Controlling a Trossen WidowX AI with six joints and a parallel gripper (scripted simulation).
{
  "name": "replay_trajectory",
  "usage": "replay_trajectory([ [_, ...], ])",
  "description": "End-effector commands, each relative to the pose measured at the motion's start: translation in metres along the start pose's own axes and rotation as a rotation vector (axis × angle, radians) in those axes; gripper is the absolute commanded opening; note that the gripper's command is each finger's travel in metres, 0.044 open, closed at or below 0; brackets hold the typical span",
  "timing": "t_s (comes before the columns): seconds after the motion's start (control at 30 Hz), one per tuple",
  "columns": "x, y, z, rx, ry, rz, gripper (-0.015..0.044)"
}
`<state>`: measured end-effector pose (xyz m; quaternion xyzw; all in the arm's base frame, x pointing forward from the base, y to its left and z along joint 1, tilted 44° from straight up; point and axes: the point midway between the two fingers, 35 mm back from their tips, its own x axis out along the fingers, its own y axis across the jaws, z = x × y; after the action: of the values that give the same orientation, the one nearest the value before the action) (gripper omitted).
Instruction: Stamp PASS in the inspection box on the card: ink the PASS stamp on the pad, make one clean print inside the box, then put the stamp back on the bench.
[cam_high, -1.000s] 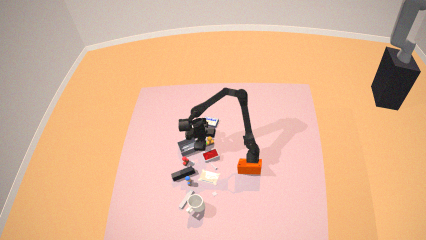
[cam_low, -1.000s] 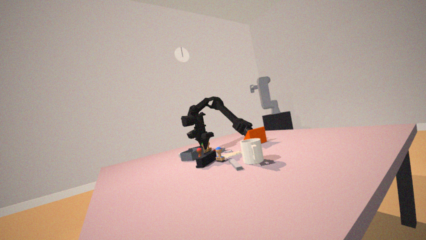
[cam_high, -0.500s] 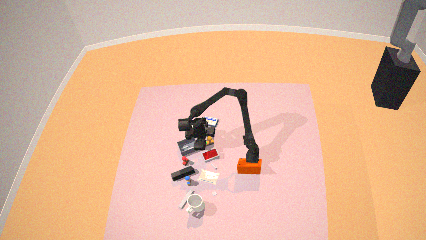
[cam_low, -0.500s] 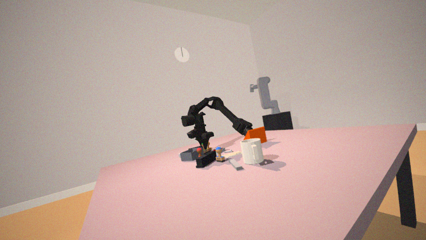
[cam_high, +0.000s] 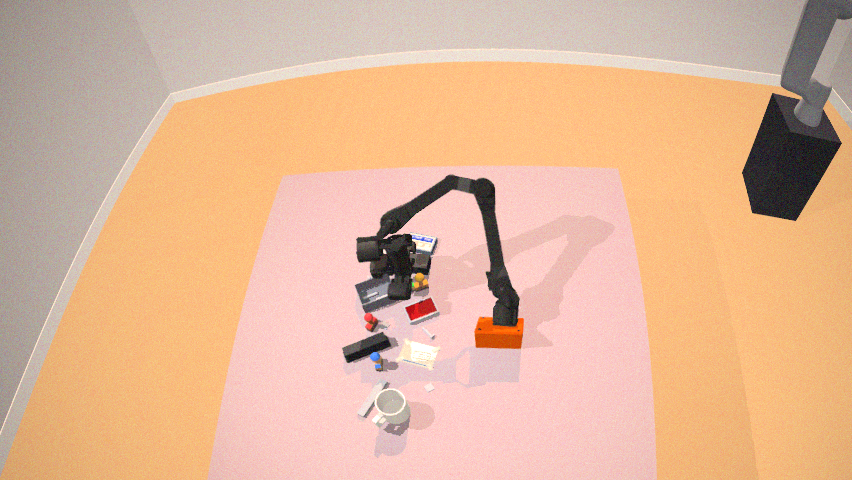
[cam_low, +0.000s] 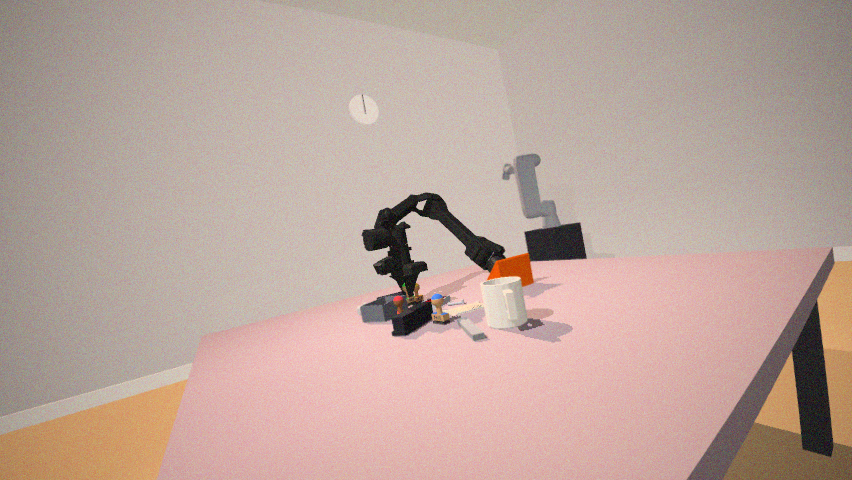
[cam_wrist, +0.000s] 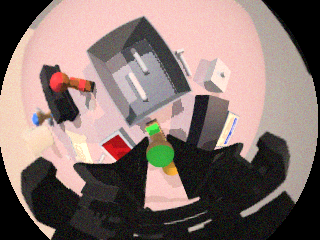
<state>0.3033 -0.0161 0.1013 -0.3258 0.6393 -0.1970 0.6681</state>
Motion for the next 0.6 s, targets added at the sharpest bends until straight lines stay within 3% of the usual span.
replay_trajectory([
  [0.0, -0.0037, 0.0004, 0.002, 0.008, -0.005, 0.006, 0.0],
  [0.57, -0.0119, 0.0007, 0.0025, 0.007, -0.005, 0.008, 0.0],
])
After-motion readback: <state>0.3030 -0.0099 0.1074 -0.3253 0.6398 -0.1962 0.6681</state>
